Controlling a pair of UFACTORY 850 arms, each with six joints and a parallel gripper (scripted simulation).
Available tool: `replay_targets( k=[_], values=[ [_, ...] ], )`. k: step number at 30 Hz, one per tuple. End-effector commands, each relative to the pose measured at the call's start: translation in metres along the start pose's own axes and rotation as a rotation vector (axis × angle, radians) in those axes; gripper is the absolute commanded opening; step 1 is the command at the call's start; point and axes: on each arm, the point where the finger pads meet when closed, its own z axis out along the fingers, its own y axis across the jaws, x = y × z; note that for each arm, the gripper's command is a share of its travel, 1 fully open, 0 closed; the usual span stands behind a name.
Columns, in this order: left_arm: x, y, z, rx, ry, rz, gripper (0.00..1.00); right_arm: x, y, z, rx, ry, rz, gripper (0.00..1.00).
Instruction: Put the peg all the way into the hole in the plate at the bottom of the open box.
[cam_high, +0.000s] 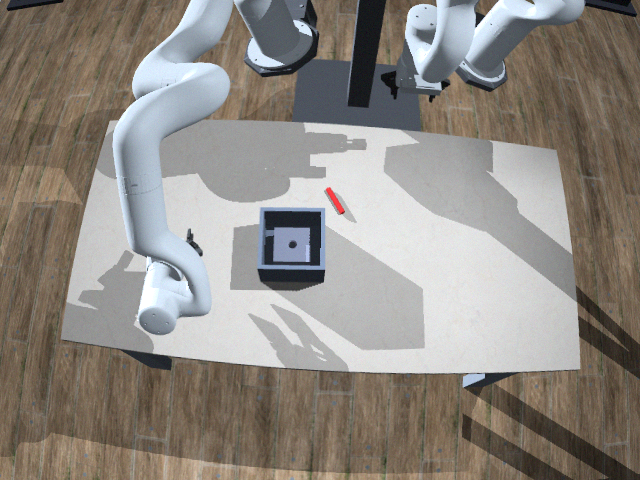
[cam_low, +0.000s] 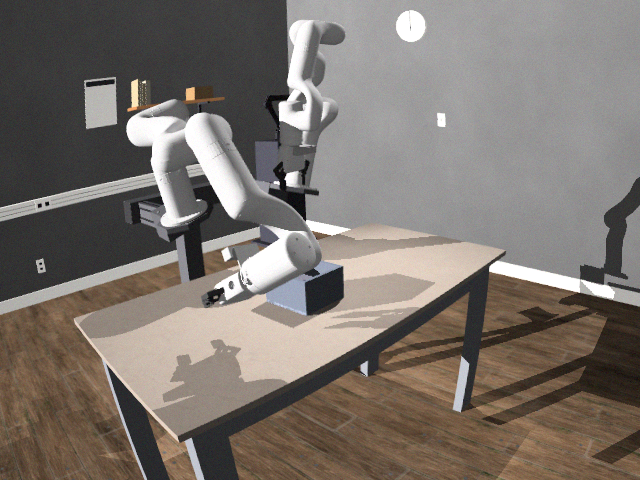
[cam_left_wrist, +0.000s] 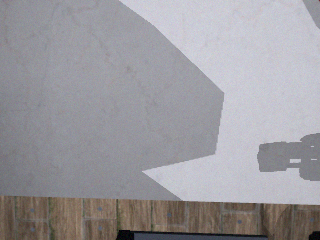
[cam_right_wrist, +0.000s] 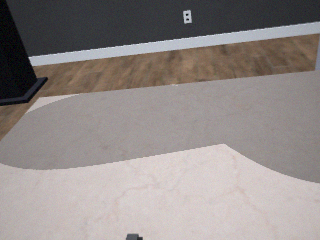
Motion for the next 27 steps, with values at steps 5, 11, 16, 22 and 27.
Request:
replay_targets(
  k=[5,11,16,22,27],
  values=[
    [0.014,-0.009,-0.007,0.000,-0.005,-0.035,1.00,0.005,0.000,-0.008,-0.009,-0.012,0.054,1.00],
    [0.031,-0.019,-0.014,-0.010,-0.011,-0.068,1.00,0.008,0.001,-0.017,-0.023,-0.037,0.131,1.00],
    [0.063,-0.042,-0.029,-0.029,-0.022,-0.133,1.00,0.015,0.003,-0.034,-0.057,-0.082,0.280,1.00],
    [0.113,-0.094,-0.051,-0.058,-0.039,-0.247,1.00,0.023,0.006,-0.051,-0.099,-0.121,0.431,1.00],
    [0.132,-0.122,-0.060,-0.070,-0.046,-0.300,1.00,0.028,0.008,-0.059,-0.124,-0.140,0.509,1.00]
  ],
)
